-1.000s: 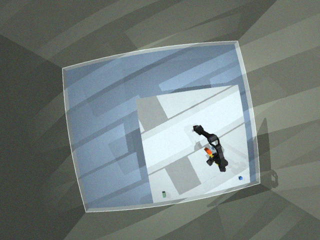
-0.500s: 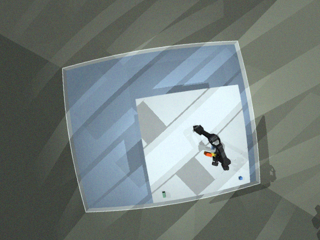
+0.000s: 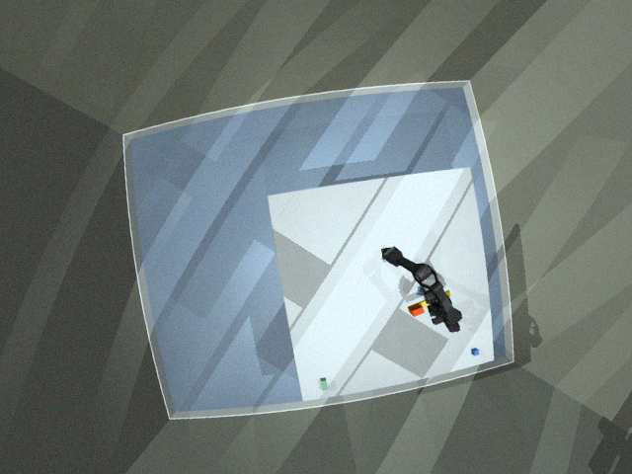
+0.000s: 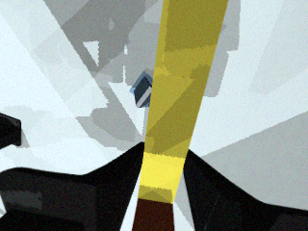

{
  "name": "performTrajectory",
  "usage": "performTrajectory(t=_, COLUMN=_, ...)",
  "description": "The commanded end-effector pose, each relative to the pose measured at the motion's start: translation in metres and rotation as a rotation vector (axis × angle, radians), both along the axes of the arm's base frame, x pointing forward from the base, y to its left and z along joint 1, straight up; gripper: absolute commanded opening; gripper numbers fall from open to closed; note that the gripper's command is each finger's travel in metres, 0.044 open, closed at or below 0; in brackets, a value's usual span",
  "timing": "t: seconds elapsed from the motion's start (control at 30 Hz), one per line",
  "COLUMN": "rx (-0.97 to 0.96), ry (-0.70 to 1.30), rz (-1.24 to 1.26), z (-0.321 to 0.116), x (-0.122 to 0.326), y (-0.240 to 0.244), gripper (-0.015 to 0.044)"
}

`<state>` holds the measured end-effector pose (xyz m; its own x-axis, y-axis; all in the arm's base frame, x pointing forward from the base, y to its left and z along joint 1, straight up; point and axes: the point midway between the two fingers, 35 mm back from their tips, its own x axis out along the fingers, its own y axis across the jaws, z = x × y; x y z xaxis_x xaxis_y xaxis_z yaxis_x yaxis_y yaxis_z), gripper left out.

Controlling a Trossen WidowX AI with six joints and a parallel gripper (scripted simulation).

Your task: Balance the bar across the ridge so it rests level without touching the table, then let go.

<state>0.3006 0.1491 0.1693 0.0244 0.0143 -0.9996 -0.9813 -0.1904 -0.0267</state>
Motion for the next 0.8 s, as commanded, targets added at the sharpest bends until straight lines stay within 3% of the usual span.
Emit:
performTrajectory(t=0.0, rx=-0.003, ry=-0.006, rz=0.153, z=0.002, x=-0.004, y=0.008, gripper=0.0)
performTrajectory(t=0.77, rx=-0.021, ry=-0.016, rz=1.035, z=0.001, x=-0.057, y=0.041, gripper=0.0)
